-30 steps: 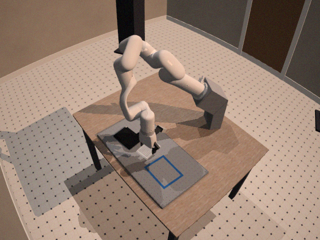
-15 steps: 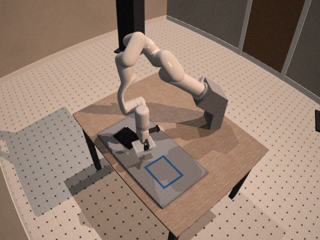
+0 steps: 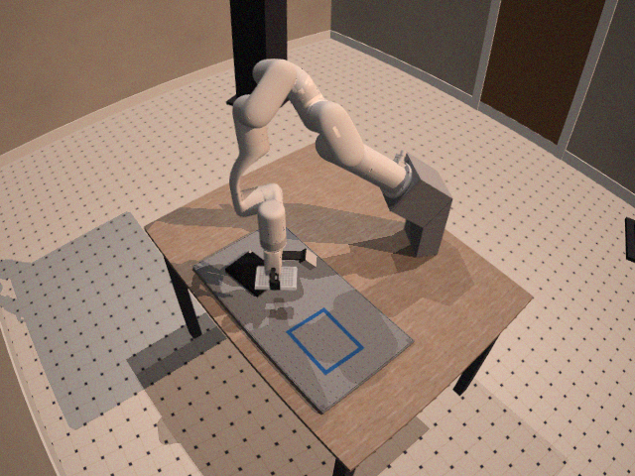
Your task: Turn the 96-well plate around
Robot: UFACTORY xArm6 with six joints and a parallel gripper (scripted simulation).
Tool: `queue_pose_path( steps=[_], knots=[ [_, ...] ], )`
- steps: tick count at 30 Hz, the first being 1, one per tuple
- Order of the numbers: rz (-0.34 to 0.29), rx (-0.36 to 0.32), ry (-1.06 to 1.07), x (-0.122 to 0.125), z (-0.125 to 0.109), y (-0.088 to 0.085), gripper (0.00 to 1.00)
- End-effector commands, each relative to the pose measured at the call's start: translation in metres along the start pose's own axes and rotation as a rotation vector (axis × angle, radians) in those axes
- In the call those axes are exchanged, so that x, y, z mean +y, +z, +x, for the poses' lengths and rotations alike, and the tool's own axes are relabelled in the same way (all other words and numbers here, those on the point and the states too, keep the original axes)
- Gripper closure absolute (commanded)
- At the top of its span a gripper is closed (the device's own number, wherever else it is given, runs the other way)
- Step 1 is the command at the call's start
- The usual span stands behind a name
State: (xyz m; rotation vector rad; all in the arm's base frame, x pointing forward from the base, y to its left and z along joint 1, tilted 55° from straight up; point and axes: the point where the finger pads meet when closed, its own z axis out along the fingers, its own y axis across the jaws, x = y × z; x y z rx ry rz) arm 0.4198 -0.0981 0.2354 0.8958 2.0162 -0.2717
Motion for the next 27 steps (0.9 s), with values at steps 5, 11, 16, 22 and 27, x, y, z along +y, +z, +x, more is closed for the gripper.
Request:
queue_pose_path(
  steps=[5, 11, 16, 22, 27],
  knots=[
    [-0.011, -0.004, 0.253, -0.018, -0.018, -0.001, 1.00],
    [-0.011, -0.004, 0.420, -0.030, -0.029, -0.002, 1.00],
    [-0.011, -0.003, 0.586, -0.043, -0.040, -0.002, 1.00],
    [-0.012, -0.002, 0.729, -0.055, -0.052, -0.003, 1.00],
    [-0.012, -0.002, 0.729, -0.065, -0.061, -0.003, 1.00]
  ],
)
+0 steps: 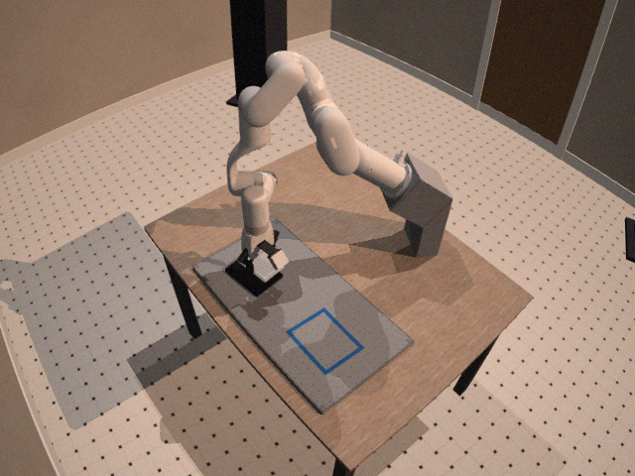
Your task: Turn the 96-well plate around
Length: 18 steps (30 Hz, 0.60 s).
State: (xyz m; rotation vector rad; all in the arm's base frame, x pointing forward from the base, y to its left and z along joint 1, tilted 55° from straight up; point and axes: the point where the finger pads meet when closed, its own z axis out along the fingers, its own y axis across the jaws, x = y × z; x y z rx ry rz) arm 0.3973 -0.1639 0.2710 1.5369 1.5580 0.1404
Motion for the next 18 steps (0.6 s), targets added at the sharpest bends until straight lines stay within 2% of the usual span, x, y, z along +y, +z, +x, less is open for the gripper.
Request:
queue_pose_path(
  steps=[1, 11, 18],
  knots=[
    [-0.002, 0.003, 0.006, -0.001, -0.014, -0.001, 1.00],
    [-0.002, 0.003, 0.006, -0.004, -0.047, -0.002, 1.00],
    [-0.002, 0.003, 0.006, -0.004, -0.050, -0.002, 1.00]
  ],
)
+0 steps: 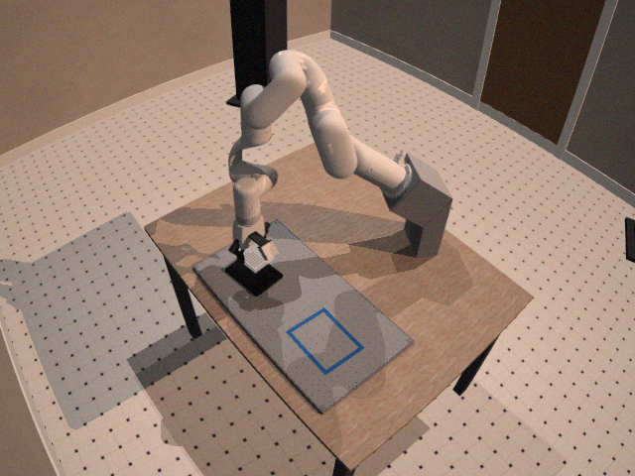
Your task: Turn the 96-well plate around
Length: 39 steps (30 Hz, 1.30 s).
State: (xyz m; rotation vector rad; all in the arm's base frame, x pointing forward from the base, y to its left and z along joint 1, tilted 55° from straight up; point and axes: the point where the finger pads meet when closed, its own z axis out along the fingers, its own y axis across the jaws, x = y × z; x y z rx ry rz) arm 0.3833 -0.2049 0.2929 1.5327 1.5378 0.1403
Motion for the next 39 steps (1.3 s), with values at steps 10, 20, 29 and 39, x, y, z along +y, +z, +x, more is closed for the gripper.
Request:
queue_pose_path(
  steps=[10, 20, 29, 39],
  knots=[
    [0.008, 0.018, -0.002, 0.0010, -0.0015, -0.0007, 1.00],
    [0.008, 0.017, -0.002, 0.0010, -0.0014, -0.0007, 1.00],
    [0.008, 0.018, -0.002, 0.0010, -0.0013, -0.0007, 1.00],
    [0.008, 0.018, -0.002, 0.0009, -0.0009, 0.0092, 1.00]
  ],
)
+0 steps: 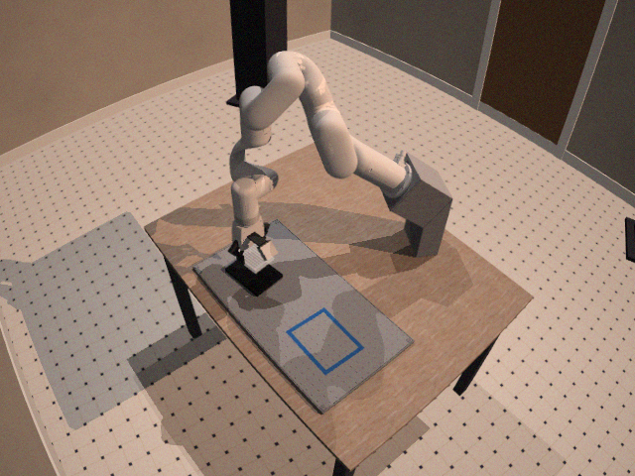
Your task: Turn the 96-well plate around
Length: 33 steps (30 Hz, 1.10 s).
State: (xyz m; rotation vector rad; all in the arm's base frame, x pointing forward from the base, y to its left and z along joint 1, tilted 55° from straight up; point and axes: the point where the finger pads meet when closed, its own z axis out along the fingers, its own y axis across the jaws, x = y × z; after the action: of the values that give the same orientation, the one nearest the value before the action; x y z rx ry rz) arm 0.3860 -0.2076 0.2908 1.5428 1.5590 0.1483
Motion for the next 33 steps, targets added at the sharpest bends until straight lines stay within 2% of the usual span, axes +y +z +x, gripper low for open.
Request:
queue_pose_path(
  steps=[1, 33],
  knots=[
    [-0.003, -0.004, 0.000, 0.001, 0.000, 0.007, 1.00],
    [-0.003, -0.003, 0.000, 0.001, 0.000, 0.053, 1.00]
  ],
)
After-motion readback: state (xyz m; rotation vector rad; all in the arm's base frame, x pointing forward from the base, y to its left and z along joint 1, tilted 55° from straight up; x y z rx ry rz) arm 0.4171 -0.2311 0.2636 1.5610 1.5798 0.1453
